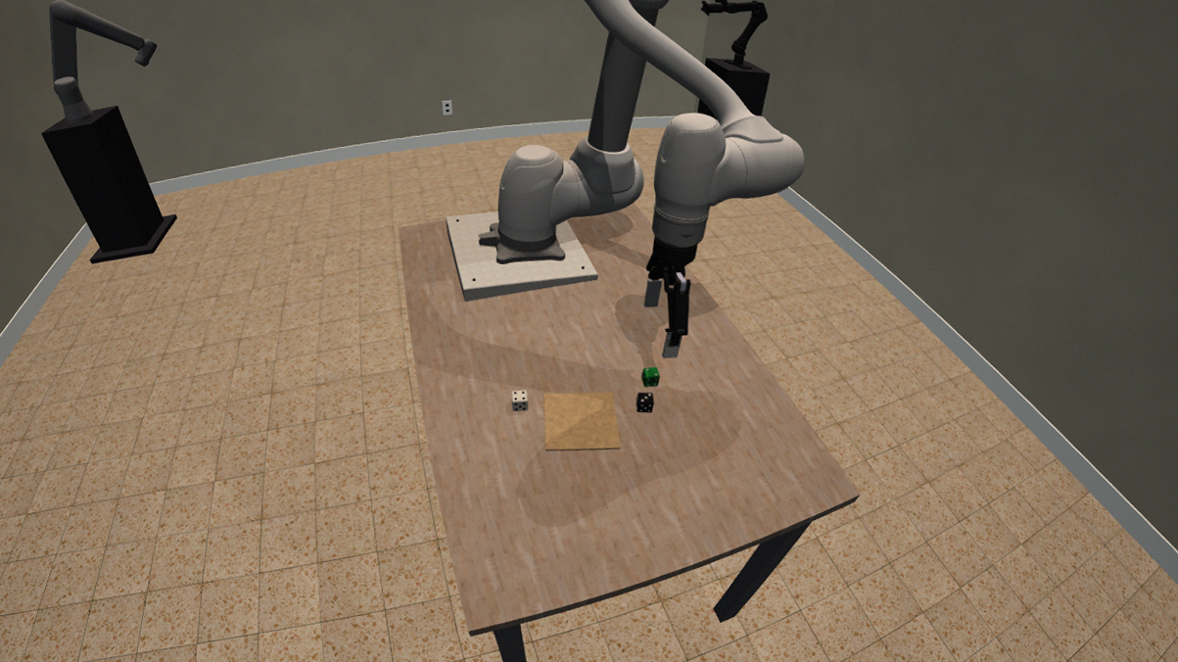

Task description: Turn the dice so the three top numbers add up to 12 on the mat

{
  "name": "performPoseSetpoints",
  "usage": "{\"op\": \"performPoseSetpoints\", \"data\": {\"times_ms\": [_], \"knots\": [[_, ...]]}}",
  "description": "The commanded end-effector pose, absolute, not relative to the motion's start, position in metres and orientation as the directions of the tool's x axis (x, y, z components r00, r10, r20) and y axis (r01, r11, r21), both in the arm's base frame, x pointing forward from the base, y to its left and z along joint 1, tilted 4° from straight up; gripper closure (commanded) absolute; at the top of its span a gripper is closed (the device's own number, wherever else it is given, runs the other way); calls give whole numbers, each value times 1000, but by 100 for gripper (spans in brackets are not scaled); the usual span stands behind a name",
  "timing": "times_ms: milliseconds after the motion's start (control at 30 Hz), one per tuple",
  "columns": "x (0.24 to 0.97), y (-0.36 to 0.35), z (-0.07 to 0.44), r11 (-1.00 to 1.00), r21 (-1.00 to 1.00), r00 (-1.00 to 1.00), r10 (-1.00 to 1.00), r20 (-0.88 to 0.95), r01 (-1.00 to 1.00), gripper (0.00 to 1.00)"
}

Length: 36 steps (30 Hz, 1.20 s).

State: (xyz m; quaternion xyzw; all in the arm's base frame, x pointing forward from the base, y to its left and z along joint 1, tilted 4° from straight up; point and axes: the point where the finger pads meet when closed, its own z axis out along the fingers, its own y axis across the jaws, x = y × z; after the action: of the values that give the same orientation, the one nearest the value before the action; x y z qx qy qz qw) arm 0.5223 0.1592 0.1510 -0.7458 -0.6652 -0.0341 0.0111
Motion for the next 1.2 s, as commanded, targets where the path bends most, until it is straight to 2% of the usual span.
{"op": "performPoseSetpoints", "data": {"times_ms": [0,433,600,700,767,900,1167], "knots": [[522,159,151,-116,29,114,991,66,993,0],[522,159,150,-80,31,78,995,64,996,0],[523,160,145,162,46,-164,985,55,986,0],[523,160,145,184,47,-186,981,54,982,0],[523,160,141,337,55,-340,939,46,940,0],[523,160,139,444,60,-446,894,39,894,0],[523,161,131,736,70,-738,674,15,674,0]]}}
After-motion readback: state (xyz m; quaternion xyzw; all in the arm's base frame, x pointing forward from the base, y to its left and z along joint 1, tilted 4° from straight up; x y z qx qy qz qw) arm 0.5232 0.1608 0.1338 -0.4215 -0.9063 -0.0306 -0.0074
